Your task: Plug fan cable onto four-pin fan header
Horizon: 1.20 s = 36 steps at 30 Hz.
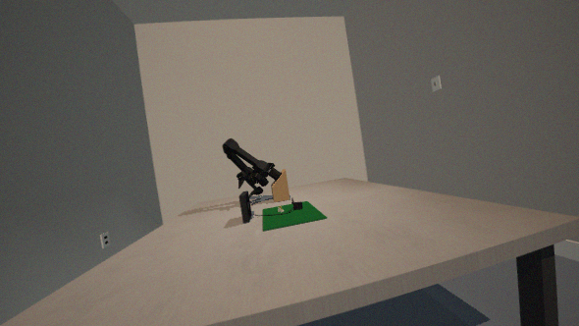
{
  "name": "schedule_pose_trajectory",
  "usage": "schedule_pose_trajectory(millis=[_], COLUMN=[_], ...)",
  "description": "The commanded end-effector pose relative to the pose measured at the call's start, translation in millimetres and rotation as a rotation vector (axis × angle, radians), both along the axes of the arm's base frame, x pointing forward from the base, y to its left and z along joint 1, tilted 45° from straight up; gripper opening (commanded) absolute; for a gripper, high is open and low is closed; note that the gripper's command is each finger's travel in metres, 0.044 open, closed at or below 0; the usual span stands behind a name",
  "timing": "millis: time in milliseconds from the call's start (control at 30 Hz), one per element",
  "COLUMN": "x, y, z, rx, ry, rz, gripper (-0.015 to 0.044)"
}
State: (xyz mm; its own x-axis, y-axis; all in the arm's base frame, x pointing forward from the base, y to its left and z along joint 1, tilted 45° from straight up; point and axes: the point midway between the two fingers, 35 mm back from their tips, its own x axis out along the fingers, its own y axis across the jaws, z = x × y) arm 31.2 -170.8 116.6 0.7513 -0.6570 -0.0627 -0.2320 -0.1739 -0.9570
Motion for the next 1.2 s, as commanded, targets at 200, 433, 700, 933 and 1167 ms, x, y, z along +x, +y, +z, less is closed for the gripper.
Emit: schedule_pose_trajectory(millis=[200, 433, 700, 933, 1167], x=[3.3, 33.8, 59.8, 76.3, 96.5], y=[0.7, 12.0, 22.7, 21.5, 4.7], z=[-1.9, -11.9, -31.4, -46.1, -49.4], rx=[-0.008, -0.145, -0.51, -0.902, -1.381], ry=[0.018, 0.177, 0.496, 0.742, 0.951], rz=[0.034, 0.299, 0.729, 1.091, 1.373], gripper=[0.044, 0.044, 0.044, 0.044, 0.044])
